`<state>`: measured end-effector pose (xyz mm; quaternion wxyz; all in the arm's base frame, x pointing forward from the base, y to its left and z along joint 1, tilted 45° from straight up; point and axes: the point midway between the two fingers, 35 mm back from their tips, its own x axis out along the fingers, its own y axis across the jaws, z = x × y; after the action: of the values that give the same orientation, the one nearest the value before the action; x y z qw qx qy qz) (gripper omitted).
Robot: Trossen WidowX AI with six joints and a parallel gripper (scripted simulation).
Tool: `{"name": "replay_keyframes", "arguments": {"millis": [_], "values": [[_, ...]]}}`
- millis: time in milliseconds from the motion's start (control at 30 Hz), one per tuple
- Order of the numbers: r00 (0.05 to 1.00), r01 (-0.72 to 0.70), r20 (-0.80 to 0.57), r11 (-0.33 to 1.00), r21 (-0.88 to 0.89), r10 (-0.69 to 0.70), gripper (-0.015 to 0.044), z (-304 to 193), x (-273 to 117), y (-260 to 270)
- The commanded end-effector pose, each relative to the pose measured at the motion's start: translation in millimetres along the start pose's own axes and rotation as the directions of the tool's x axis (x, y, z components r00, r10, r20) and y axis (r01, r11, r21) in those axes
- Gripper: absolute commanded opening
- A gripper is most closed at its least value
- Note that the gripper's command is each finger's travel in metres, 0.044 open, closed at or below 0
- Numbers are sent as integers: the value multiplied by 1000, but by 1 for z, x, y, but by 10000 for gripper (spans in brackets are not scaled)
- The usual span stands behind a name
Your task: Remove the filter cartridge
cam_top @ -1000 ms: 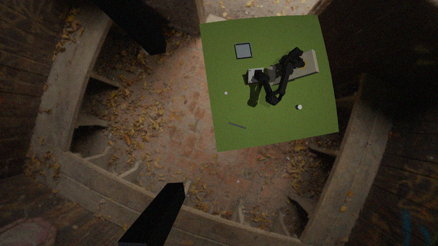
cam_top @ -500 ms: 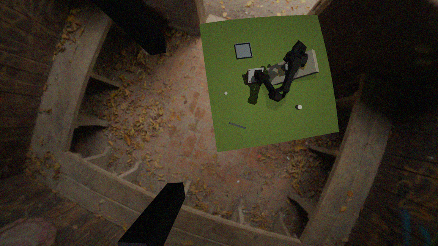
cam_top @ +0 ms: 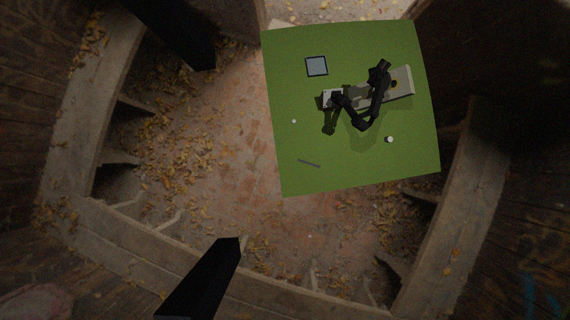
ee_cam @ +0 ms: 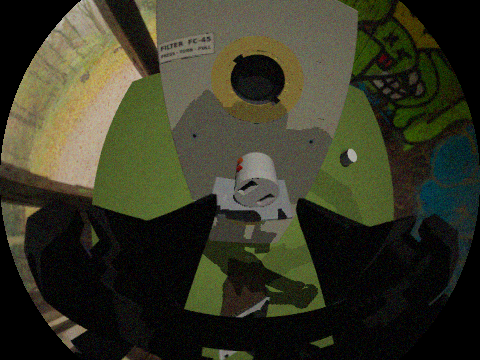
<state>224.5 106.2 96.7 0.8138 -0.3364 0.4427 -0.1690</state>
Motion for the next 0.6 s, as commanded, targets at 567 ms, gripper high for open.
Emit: {"name": "replay_keyframes", "arguments": {"millis": [567], "values": [[1000,-2,-13,1000,-11,2,305,-3,35,0]]}}
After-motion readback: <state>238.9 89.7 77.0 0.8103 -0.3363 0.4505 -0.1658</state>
